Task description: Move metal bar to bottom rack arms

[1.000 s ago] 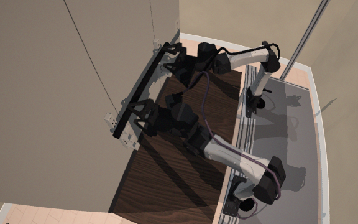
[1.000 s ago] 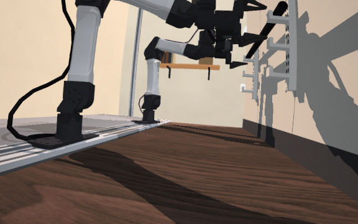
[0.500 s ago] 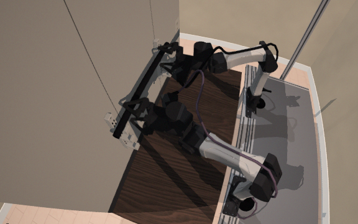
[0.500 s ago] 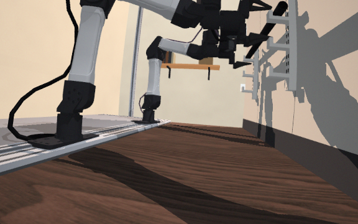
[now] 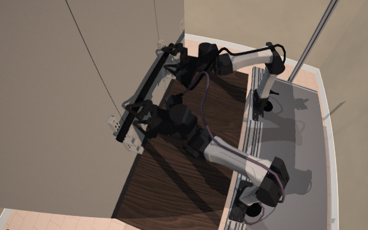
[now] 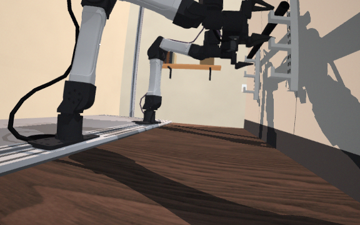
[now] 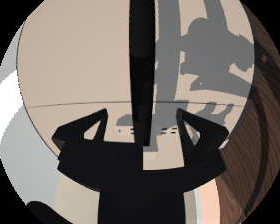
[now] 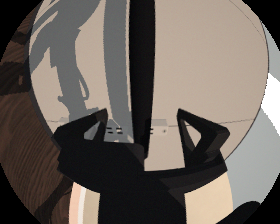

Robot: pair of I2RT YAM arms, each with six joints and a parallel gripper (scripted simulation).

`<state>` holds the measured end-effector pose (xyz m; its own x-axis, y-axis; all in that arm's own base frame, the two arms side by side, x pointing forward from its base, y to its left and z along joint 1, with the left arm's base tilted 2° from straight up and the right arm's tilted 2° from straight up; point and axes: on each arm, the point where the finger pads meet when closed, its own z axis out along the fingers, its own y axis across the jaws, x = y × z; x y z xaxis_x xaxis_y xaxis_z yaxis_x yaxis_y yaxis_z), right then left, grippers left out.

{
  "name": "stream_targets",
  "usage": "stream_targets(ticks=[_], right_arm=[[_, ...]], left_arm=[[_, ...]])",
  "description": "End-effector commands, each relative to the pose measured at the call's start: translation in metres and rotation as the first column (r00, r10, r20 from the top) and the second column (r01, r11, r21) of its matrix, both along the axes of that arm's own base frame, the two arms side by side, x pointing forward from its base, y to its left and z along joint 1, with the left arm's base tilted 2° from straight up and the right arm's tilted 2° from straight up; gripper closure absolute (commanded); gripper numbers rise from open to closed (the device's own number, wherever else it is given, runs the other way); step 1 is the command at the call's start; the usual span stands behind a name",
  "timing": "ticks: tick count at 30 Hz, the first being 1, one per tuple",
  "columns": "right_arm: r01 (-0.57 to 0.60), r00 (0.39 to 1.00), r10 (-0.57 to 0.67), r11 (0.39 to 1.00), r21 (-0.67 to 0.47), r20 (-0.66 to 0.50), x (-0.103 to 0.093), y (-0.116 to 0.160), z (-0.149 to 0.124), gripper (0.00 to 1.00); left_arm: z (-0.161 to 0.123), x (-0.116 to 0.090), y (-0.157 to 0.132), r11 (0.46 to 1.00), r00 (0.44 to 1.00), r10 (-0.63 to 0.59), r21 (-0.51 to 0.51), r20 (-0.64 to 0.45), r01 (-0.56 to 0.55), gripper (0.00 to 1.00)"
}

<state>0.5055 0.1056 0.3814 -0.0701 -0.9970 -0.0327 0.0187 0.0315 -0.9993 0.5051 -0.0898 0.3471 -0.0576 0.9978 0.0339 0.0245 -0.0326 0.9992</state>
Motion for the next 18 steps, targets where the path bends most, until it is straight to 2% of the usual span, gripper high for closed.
stream_targets(ticks=[1, 18], right_arm=[[0.001, 1.0, -0.001, 1.0, 0.002, 0.008, 0.0054, -0.003, 0.0035, 0.0], [0.004, 1.0, -0.004, 1.0, 0.003, 0.006, 0.0072, -0.0041, 0.0028, 0.0]], left_arm=[[0.0074, 0.0047, 0.0004, 1.0, 1.0, -0.005, 0.006, 0.021, 0.004, 0.0], [0.0072, 0.006, 0.0011, 1.0, 1.0, -0.002, 0.006, 0.021, 0.002, 0.0]])
